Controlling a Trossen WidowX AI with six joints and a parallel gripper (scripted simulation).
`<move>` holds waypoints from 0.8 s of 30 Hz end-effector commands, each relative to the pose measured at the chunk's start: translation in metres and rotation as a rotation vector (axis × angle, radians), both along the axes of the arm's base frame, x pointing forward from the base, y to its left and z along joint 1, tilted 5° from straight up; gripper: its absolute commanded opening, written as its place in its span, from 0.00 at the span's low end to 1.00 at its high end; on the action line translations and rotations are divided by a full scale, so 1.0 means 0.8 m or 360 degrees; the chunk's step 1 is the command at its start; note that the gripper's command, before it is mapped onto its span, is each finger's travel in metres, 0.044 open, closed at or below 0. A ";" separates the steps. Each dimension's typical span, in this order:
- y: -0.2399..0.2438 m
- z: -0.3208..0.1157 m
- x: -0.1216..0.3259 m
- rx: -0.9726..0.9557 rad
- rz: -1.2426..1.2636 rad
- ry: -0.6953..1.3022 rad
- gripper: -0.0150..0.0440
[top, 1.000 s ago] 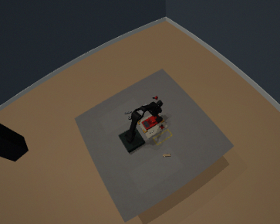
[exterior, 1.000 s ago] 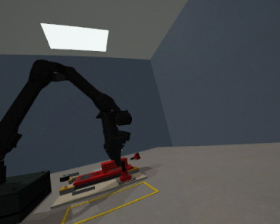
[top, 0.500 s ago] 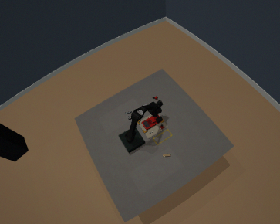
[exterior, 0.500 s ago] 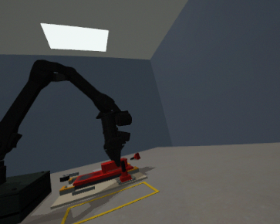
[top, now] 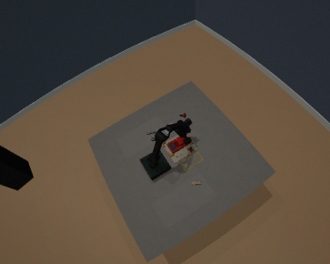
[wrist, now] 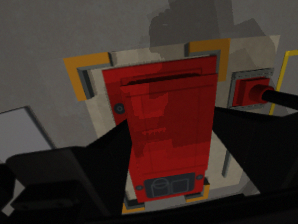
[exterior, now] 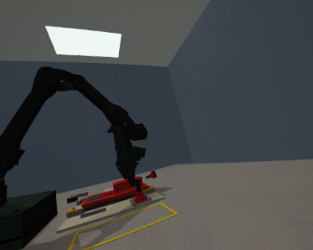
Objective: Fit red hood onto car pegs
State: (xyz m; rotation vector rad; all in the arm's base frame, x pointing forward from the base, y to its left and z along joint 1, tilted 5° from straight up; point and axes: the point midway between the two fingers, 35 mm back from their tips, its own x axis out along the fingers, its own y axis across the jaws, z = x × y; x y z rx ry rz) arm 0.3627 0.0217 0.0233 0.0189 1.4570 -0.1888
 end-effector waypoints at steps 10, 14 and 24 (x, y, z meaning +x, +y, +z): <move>0.001 0.029 0.000 0.0026 0.0002 0.0006 1.00; 0.003 0.085 -0.006 0.0077 0.0005 0.0016 1.00; 0.004 0.096 -0.008 0.0087 0.0006 0.0018 1.00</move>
